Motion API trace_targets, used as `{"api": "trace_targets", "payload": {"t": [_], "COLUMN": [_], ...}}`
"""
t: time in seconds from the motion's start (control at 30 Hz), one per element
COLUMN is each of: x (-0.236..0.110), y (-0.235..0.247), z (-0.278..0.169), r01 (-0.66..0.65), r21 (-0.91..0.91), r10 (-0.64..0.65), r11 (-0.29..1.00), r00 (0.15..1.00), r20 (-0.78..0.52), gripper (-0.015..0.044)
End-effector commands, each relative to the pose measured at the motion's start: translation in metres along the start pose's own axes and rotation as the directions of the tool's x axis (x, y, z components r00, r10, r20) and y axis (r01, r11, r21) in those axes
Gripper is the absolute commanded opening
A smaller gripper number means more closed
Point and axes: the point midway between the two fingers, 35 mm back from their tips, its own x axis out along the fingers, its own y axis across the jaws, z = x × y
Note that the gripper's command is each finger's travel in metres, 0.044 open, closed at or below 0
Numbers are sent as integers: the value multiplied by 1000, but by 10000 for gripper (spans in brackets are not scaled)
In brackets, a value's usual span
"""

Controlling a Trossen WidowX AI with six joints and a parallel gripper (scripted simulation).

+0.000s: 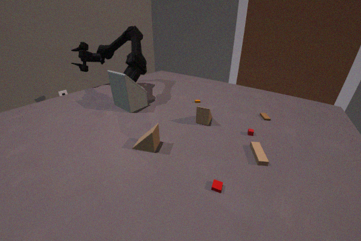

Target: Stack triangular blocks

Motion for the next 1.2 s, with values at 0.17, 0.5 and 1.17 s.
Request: {"api": "trace_targets", "payload": {"t": [0.17, 0.5, 1.17], "x": [-14, -69, -186], "y": [11, 49, 24], "z": [-21, -85, -158], "r01": [-11, -31, 26], "r21": [40, 178, 357], "r10": [13, 64, 131], "r11": [999, 983, 934], "r00": [999, 982, 904], "r20": [-41, -179, -408], "gripper": [440, 440, 440]}}
